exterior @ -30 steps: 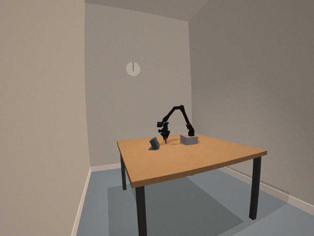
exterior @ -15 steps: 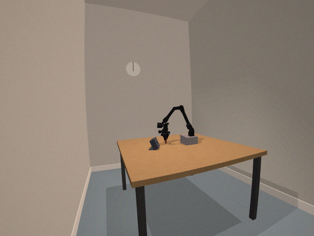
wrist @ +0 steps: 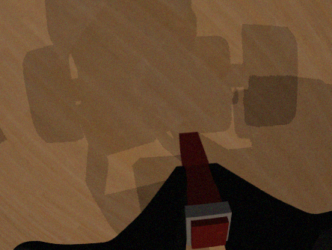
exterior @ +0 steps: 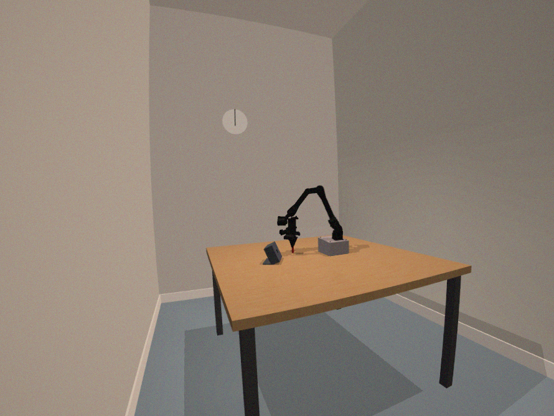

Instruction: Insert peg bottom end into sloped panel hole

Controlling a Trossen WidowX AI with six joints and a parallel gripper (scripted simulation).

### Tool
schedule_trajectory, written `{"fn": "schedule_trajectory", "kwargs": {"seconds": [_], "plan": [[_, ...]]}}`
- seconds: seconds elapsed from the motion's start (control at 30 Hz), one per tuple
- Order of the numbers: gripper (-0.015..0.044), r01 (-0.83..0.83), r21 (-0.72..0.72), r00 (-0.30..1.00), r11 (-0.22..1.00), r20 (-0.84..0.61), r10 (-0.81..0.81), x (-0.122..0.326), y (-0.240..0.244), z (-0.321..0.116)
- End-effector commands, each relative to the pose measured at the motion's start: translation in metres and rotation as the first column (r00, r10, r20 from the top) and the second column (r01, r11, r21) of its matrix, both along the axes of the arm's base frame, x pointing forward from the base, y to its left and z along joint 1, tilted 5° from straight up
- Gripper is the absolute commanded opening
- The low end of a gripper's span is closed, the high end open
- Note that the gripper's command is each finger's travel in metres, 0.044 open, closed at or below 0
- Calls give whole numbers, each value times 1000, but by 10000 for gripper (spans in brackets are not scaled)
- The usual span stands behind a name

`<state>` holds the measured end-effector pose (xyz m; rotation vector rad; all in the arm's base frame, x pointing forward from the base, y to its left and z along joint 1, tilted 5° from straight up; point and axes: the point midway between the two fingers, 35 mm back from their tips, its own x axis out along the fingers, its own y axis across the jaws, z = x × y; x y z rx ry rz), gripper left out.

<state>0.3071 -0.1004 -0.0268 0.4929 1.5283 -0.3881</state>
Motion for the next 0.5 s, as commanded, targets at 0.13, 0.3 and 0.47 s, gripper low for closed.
{"fn": "schedule_trajectory", "kwargs": {"seconds": [0.13,0.3,0.47], "plan": [[0,1,1,1000,1000,0,-1,2,-2,18],[0,3,3,1000,1000,-2,-3,1,-4,47],[0,4,5,1000,1000,-3,-4,0,-6,73]]}}
